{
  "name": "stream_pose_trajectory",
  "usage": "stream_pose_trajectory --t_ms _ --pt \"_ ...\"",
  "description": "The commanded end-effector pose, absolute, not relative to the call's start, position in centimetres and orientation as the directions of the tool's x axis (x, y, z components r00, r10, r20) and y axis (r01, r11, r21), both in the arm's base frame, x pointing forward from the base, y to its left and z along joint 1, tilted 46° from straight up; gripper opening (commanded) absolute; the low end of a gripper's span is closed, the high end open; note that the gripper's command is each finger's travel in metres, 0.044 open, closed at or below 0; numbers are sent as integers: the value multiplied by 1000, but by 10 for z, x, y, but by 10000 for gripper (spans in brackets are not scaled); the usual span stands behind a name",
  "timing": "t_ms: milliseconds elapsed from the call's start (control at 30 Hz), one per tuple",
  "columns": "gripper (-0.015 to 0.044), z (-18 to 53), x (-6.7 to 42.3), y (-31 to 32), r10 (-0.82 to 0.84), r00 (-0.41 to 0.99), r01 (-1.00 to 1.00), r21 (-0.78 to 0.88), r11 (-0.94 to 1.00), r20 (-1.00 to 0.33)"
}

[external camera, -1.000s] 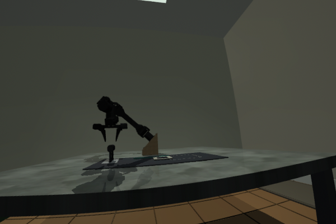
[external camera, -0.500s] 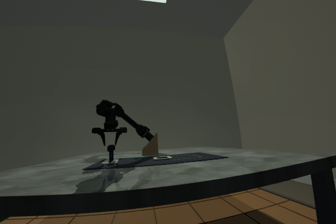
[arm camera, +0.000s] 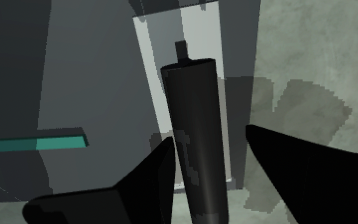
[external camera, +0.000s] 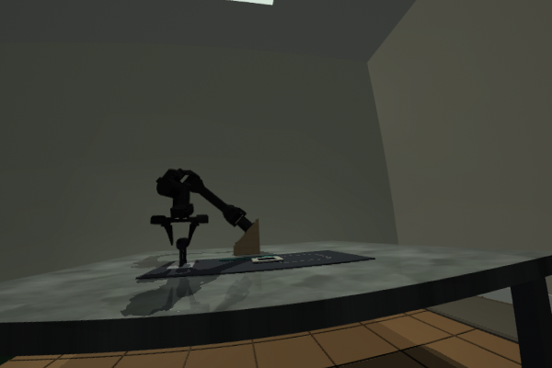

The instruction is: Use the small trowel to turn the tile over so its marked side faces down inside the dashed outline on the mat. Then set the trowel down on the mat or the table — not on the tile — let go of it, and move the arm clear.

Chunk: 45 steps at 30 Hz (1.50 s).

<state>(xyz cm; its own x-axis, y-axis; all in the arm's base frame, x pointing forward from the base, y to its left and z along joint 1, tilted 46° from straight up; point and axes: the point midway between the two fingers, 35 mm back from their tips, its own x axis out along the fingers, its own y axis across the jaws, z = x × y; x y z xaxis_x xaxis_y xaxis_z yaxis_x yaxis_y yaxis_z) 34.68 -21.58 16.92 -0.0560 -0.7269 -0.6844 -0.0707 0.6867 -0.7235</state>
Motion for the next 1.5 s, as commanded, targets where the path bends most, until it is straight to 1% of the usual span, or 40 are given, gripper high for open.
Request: stream_pose_trajectory --t_ms 0,500,733,1100,1467 --pt "230 167 346 -216 -723 -59 -79 -719 691 -688" --pt "130 167 346 -216 -723 -59 -79 -719 691 -688" --pt "130 167 346 -216 -723 -59 -74 -719 691 -688" --pt "130 167 346 -216 -723 -59 234 -714 660 -688" --pt "130 167 346 -216 -723 -59 536 -633 559 -688"
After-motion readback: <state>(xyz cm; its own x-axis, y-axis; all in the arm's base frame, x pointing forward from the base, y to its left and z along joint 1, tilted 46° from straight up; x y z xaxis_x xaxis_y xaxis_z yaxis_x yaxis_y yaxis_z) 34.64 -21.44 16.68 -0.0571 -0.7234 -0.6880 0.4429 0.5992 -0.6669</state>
